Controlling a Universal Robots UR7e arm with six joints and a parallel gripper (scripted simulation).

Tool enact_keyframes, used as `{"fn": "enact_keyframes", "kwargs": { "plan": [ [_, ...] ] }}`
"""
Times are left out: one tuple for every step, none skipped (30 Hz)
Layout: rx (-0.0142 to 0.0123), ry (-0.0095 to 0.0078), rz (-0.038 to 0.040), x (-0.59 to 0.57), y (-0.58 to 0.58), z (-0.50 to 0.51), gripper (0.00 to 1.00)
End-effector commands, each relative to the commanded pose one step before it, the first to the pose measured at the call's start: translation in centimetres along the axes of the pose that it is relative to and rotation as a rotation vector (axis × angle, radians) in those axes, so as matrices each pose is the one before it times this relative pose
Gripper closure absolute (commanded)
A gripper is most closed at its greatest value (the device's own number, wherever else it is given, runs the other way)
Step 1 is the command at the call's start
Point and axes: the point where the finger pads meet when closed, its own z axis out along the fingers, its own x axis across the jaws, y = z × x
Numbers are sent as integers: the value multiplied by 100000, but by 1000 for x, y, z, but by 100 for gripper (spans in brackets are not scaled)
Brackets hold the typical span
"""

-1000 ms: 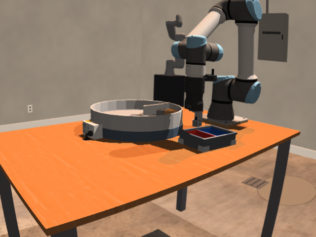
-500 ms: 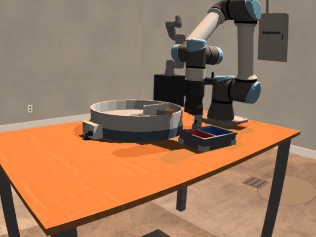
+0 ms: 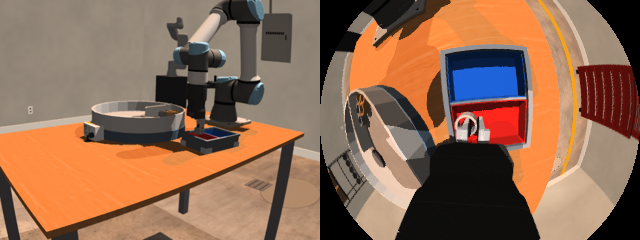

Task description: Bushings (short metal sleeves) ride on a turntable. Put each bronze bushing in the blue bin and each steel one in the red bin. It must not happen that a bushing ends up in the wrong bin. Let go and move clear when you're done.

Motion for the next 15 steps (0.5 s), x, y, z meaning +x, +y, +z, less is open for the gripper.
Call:
{"fn": "enact_keyframes", "kwargs": {
  "plan": [
    [-154, 69, -2, 23, 44, 39, 100],
    [0, 0, 0, 0, 0, 0, 100],
    [0, 0, 0, 0, 0, 0, 100],
    [0, 0, 0, 0, 0, 0, 100],
    [4, -1, 0, -1, -1, 103, 100],
    [0, 0, 0, 0, 0, 0, 100],
    [0, 0, 0, 0, 0, 0, 100],
    [0, 0, 0, 0, 0, 122, 100],
    [0, 0, 0, 0, 0, 122, 100],
    [0, 0, 0, 0, 0, 122, 100],
    [0, 0, 0, 0, 0, 122, 100],
    [0, 0, 0, 0, 0, 0, 100],
    [0, 0, 0, 0, 0, 0, 100],
    [0, 0, 0, 0, 0, 0, 100],
    [0, 0, 0, 0, 0, 122, 100]
  ]
}}
